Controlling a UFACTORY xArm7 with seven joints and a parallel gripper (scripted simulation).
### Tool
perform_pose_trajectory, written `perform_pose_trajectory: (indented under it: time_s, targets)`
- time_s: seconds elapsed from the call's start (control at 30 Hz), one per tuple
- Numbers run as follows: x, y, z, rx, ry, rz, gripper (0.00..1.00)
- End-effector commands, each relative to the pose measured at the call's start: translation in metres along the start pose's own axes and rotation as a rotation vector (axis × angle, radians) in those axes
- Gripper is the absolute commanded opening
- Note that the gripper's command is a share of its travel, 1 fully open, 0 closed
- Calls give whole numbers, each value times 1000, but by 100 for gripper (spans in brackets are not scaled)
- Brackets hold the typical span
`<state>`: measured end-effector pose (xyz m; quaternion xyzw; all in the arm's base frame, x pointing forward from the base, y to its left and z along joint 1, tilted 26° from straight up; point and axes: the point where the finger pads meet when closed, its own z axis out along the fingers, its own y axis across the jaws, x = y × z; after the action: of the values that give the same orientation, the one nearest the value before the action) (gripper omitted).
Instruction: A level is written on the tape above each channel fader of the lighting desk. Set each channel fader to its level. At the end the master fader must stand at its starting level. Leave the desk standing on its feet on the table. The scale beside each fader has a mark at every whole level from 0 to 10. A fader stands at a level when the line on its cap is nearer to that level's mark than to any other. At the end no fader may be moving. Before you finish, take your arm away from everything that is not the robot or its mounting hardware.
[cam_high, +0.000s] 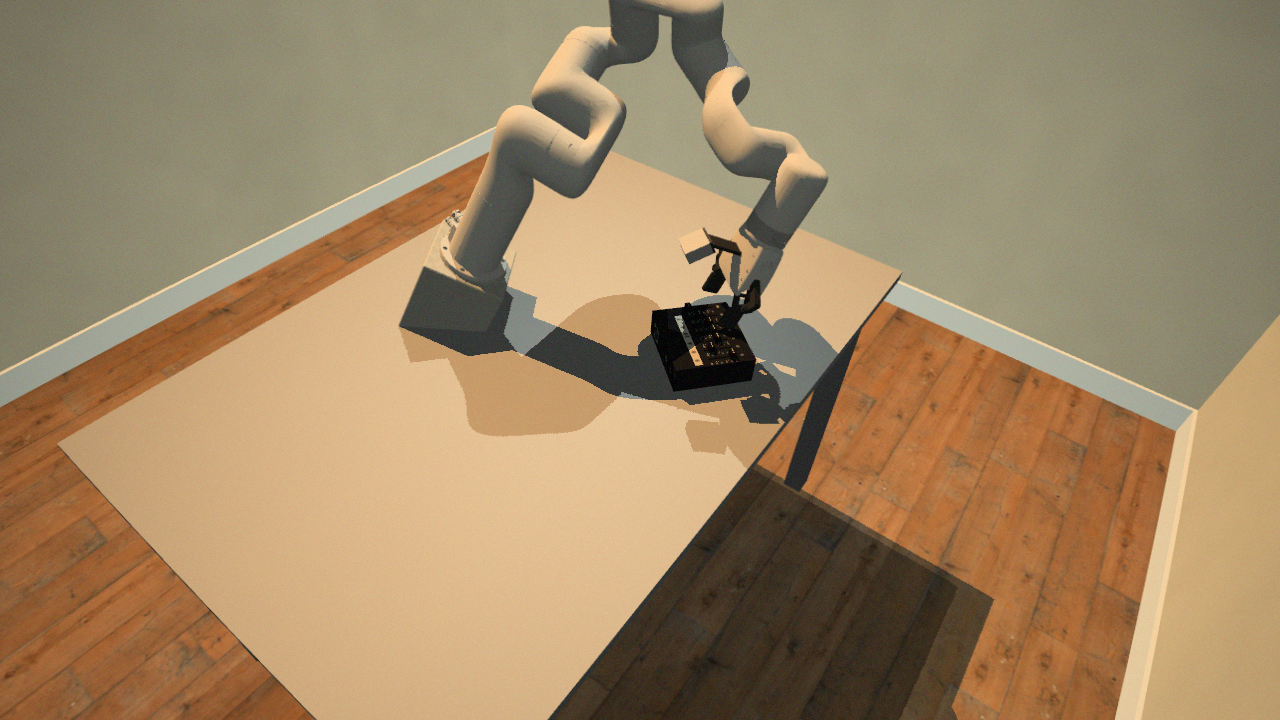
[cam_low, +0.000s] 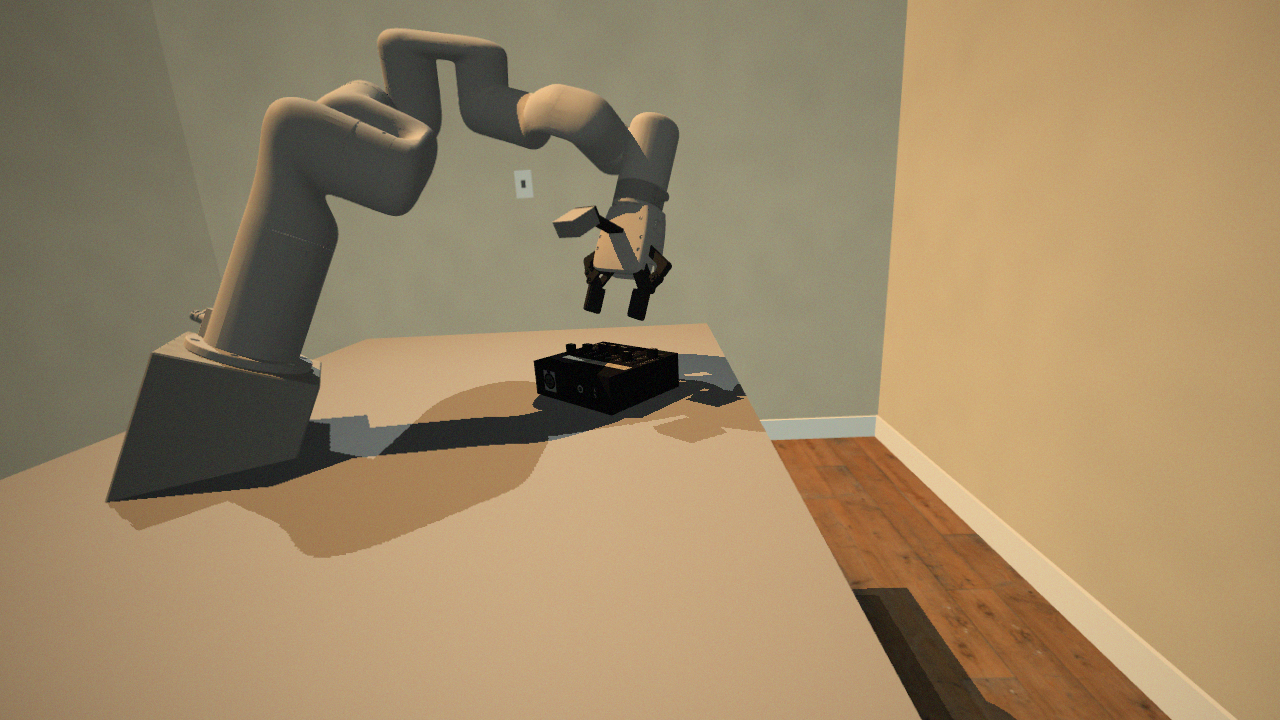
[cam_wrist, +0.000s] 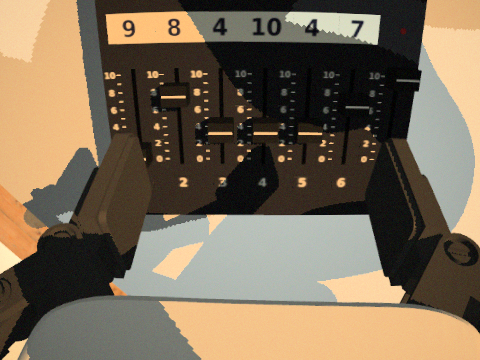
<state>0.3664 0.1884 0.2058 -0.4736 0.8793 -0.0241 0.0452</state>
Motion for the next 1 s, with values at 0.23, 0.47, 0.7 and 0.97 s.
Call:
perform_pose_trajectory:
  time_s: [0.23,0.47,0.7,0.97]
  targets:
    - [0,-1,-2,3,-6,-6,100]
    - [19,1,-35,62,-165,-317,100]
    - [40,5,-54,141,-311,-611,100]
    - [45,6,-58,166,-349,-689,100]
